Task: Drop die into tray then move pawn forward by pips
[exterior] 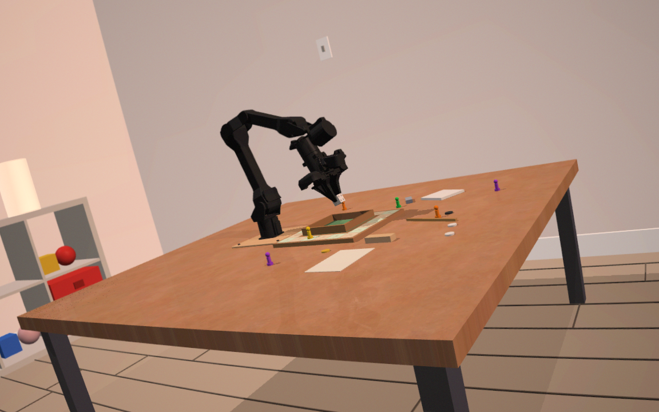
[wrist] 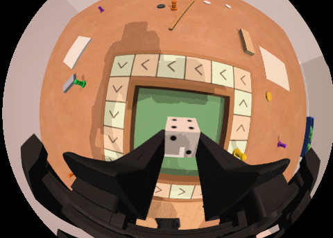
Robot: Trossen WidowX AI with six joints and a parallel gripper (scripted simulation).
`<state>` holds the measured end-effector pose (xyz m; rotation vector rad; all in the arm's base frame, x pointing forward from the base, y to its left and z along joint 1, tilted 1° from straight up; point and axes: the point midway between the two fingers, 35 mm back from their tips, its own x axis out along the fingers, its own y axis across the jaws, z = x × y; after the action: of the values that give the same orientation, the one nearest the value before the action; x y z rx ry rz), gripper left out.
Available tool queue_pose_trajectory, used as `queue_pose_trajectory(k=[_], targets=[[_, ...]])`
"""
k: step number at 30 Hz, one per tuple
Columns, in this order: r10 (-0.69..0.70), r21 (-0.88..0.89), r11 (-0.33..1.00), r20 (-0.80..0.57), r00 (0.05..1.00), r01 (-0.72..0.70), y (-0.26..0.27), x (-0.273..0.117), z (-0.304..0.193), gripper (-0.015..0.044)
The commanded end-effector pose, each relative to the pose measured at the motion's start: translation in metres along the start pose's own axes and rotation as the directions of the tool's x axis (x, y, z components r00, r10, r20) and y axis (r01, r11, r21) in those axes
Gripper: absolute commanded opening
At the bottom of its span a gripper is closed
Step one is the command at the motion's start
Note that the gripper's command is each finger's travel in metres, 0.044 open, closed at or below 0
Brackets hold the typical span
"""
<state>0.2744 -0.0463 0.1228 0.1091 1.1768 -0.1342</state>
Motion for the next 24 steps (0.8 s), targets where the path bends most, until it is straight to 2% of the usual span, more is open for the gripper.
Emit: queue_pose_trajectory(k=[1,12,15,21,24], targets=[[0.000,0.004,1.000,0.126,0.992,-0.001,0.000,0.001,-0.001,0.0000],[0.003,0.005,1.000,0.459,0.889,-0.005,-0.001,0.002,0.000,0.0000],[0.003,0.004,1.000,0.464,0.886,-0.005,-0.001,0.000,0.000,0.0000],[0.002,0.004,1.000,0.462,0.887,-0.005,-0.002,-0.041,-0.014,0.0000],[0.002,0.004,1.000,0.462,0.887,-0.005,-0.002,-0.042,-0.015,0.0000]])
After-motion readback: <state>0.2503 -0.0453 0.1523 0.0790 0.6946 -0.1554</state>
